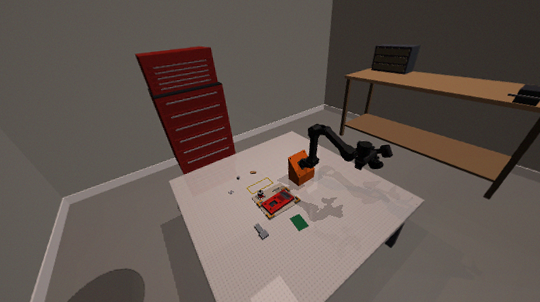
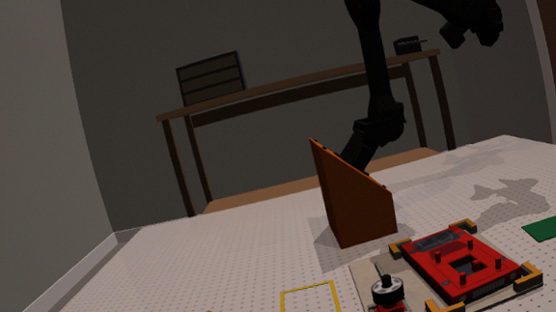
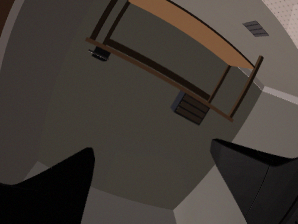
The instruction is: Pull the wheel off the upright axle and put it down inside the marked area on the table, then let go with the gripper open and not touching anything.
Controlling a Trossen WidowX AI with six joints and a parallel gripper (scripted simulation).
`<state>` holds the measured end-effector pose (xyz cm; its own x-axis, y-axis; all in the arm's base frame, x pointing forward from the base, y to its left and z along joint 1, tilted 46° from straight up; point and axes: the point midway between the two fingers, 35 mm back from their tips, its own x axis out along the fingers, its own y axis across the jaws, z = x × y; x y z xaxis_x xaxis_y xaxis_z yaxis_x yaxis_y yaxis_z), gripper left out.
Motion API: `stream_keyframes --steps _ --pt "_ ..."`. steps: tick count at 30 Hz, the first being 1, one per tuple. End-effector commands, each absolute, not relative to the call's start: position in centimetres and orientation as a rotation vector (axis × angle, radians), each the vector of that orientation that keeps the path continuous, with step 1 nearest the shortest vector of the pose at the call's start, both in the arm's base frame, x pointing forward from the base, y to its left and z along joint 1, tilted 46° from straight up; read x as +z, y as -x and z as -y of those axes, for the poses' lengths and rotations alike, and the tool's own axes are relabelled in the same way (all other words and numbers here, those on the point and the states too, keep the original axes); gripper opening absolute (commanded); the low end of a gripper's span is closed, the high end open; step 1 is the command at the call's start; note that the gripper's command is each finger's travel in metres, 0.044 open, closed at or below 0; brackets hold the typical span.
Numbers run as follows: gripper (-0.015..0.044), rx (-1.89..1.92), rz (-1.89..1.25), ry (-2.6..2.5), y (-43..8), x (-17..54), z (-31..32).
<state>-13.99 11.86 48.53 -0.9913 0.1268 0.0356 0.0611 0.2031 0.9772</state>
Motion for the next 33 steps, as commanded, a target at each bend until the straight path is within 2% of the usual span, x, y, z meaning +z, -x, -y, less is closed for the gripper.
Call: stream_keyframes --steps 1,4,19,33 --pt "0.0374 1.934 -2.398 -0.201 13.9 48.5 -12.1" --pt "0.0300 1.839 -2.408 -0.368 12.7 48.2 -15.3" --pt "0.0300 1.622 -2.034 -0.876 1.9 45.5 -27.1" --pt "0.0300 1.273 -1.588 -1.152 -14.5 40.1 -32.3"
